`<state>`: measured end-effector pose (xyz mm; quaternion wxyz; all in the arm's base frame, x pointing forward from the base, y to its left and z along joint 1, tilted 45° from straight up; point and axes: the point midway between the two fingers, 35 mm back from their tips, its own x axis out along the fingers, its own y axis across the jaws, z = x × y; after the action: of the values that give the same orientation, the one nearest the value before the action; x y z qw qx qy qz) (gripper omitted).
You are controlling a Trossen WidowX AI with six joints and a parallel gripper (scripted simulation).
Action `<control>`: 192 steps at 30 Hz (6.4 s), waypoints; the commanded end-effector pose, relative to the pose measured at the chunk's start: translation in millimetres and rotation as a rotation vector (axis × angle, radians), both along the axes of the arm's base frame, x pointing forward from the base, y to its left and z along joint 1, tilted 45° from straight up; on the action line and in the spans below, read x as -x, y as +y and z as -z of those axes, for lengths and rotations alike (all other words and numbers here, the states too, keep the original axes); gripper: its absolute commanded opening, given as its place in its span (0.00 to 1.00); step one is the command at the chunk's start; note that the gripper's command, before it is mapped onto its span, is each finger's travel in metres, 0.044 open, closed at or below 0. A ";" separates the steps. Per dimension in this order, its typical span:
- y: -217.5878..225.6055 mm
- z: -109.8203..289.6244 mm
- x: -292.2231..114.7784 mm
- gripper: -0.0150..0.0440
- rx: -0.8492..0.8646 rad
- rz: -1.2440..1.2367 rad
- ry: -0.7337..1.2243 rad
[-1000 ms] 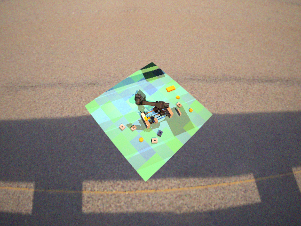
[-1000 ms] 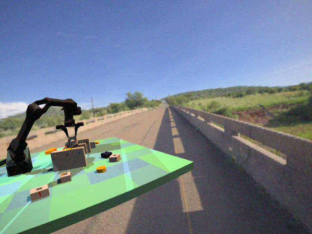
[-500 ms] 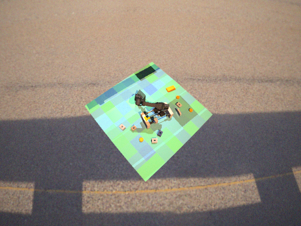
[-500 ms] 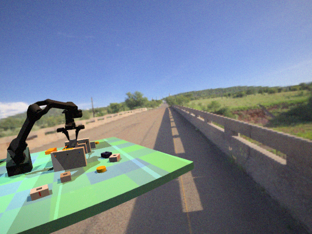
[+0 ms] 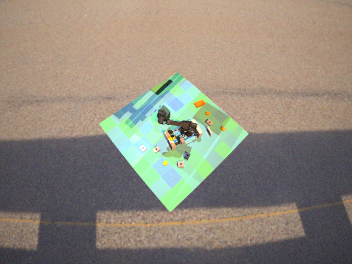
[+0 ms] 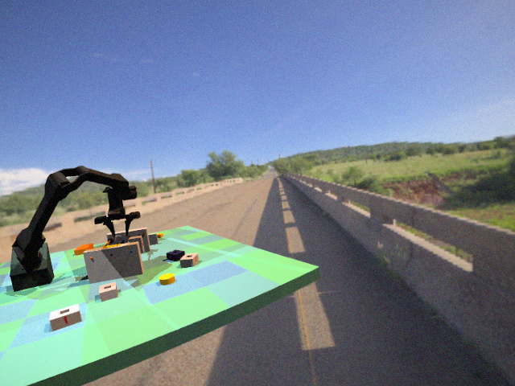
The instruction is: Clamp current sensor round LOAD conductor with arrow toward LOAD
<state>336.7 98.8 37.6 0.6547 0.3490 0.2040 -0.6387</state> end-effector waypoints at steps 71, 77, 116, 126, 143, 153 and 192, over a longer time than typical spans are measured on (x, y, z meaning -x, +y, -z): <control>-10.8 9.6 -1.8 1.00 0.003 -0.011 -0.007; -23.5 19.8 -2.8 1.00 0.007 -0.020 -0.014; -40.7 37.4 -6.8 0.69 0.000 -0.013 -0.021; -40.7 37.4 -6.8 0.37 0.000 -0.013 -0.021; -40.7 37.4 -6.8 0.25 0.000 -0.013 -0.021; -40.7 37.4 -6.8 0.25 0.000 -0.013 -0.021; -31.5 28.0 -5.0 0.25 0.005 -0.009 -0.004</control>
<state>341.5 59.8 7.8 0.6583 0.3440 0.2004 -0.6389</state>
